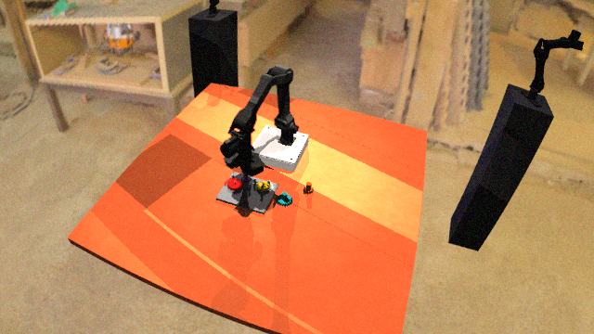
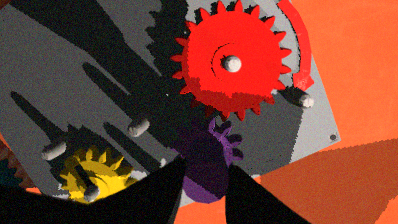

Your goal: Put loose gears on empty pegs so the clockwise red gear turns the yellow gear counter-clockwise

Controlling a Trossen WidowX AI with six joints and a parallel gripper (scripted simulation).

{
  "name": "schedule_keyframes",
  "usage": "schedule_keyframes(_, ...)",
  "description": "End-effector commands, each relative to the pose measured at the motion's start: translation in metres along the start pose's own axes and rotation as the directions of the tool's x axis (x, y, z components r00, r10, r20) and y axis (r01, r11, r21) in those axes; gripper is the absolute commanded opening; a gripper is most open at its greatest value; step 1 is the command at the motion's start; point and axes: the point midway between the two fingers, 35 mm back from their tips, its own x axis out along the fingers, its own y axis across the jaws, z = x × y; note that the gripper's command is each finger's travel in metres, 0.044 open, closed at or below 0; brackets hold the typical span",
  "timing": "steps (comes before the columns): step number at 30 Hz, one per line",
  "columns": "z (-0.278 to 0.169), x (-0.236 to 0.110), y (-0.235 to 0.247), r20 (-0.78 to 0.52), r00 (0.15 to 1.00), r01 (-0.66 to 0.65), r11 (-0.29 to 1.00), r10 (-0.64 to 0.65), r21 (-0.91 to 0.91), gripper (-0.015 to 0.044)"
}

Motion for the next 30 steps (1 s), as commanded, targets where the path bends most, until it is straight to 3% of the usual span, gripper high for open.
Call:
schedule_keyframes(1,-0.0014,0.0017,0.0007,-0.005,1.0,-0.002,0.998,0.001,-0.061,0.0)
schedule_keyframes(9,-0.0015,0.0018,-0.001,-0.005,1.0,-0.001,0.999,0.001,0.036,0.0)
schedule_keyframes(24,-0.0011,0.0023,0.0004,-0.005,1.0,0.001,0.911,0.001,0.412,0.0)
schedule_keyframes(30,-0.0019,0.0025,-0.0008,-0.005,1.0,0.001,0.912,0.001,0.411,0.0)
